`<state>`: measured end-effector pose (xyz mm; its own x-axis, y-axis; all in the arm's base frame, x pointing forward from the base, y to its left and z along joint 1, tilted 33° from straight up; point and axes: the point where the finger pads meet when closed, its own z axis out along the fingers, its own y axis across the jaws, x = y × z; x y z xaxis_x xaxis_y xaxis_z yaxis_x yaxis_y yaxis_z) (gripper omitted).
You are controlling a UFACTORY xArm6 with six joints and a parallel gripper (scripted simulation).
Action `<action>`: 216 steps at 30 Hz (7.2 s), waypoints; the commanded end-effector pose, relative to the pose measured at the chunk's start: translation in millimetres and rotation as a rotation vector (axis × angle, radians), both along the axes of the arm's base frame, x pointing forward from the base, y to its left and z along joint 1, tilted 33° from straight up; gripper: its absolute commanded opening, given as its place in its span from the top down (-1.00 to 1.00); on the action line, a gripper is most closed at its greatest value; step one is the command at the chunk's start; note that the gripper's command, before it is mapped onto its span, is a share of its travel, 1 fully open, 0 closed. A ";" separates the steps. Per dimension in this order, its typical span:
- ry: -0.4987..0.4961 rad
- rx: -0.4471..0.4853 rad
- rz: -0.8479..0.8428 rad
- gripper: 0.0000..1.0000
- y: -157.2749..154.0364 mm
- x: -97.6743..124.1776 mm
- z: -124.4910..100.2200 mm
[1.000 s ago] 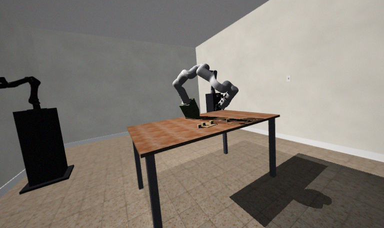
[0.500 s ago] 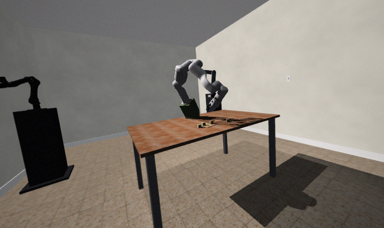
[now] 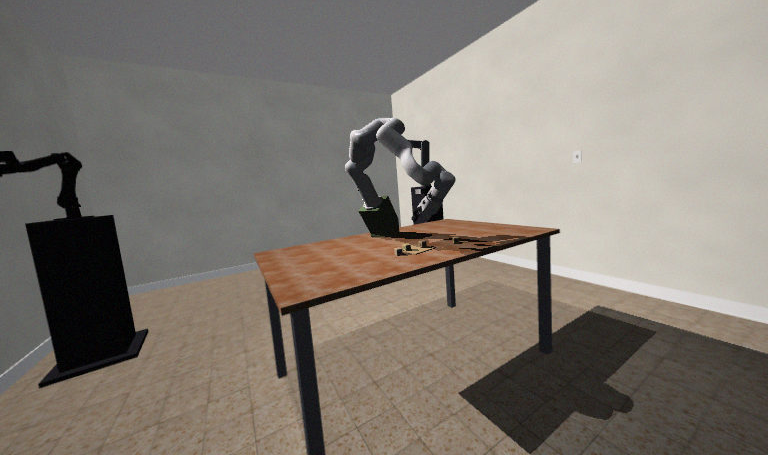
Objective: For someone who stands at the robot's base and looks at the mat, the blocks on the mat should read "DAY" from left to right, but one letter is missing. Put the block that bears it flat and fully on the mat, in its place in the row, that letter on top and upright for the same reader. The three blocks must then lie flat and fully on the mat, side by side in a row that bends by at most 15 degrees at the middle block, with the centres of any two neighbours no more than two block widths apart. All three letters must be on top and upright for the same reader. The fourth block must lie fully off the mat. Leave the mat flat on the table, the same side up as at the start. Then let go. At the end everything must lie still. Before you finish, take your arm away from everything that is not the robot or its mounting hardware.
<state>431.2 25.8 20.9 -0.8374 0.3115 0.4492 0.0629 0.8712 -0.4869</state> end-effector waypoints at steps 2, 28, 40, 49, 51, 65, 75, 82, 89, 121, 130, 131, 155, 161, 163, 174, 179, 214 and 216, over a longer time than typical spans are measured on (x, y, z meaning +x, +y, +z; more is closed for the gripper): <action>-0.003 0.001 0.001 -1.00 0.8 1.1 1.2; -0.003 0.001 0.001 -1.00 0.8 1.1 1.2; -0.005 0.001 0.001 -1.00 -84.1 -7.9 48.0; -0.005 0.001 0.001 -1.00 -85.1 -8.1 48.5; -0.005 0.001 0.001 -1.00 -85.1 -8.1 48.5; -0.005 0.001 0.001 -1.00 -85.1 -8.1 48.5; -0.005 0.001 0.001 -1.00 -85.1 -8.1 48.5; -0.005 0.001 0.001 -1.00 -85.1 -8.1 48.5; -0.005 0.001 0.001 -1.00 -85.1 -8.1 48.5; -0.005 0.001 0.001 -1.00 -141.3 11.6 81.7; -0.005 0.001 0.001 -1.00 -141.3 11.6 81.7; -0.005 0.001 0.001 -1.00 -141.3 11.6 81.7; -0.084 -0.030 0.305 -1.00 -81.9 51.6 39.7; -0.129 -0.027 0.499 -1.00 -35.4 69.5 14.8; -0.142 -0.022 0.562 -1.00 -18.9 73.7 6.8; -0.201 0.028 0.889 -1.00 74.5 79.8 -33.9; -0.221 0.069 1.047 -1.00 123.0 71.9 -53.5; -0.429 0.045 0.876 -1.00 155.1 63.8 -76.5; -0.462 0.035 0.824 -1.00 154.3 64.3 -78.0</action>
<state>493.5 179.9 -56.0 -0.8384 -0.5386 0.0834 -0.4951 0.6887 -0.5296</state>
